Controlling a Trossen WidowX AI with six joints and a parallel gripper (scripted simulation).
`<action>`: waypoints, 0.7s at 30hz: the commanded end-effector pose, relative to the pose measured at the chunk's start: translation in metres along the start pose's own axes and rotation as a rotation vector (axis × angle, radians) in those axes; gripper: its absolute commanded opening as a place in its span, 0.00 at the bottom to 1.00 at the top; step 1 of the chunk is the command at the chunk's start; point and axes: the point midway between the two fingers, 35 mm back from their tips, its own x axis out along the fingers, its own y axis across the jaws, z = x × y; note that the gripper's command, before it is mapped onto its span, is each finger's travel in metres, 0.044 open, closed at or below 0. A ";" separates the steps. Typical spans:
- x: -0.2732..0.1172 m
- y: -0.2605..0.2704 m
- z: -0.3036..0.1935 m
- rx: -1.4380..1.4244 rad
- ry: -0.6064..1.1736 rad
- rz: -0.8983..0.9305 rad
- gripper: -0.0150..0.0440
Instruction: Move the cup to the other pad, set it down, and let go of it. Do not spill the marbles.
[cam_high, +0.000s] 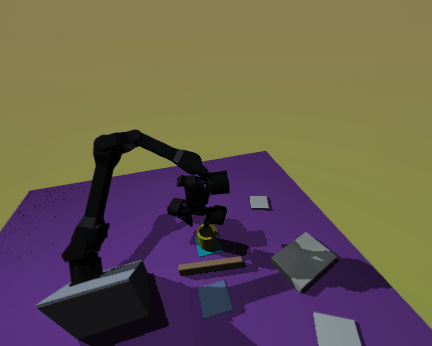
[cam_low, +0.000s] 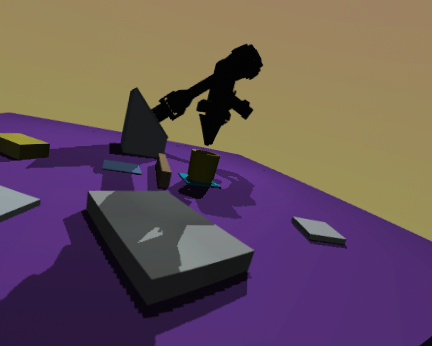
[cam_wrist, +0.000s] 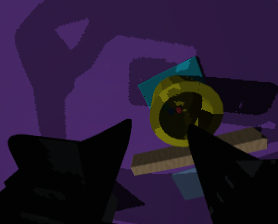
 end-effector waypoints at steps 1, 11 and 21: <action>0.000 0.000 0.000 0.002 0.000 -0.001 0.81; -0.024 -0.002 0.000 0.000 0.004 -0.004 1.00; -0.059 -0.002 0.001 -0.004 0.006 -0.004 1.00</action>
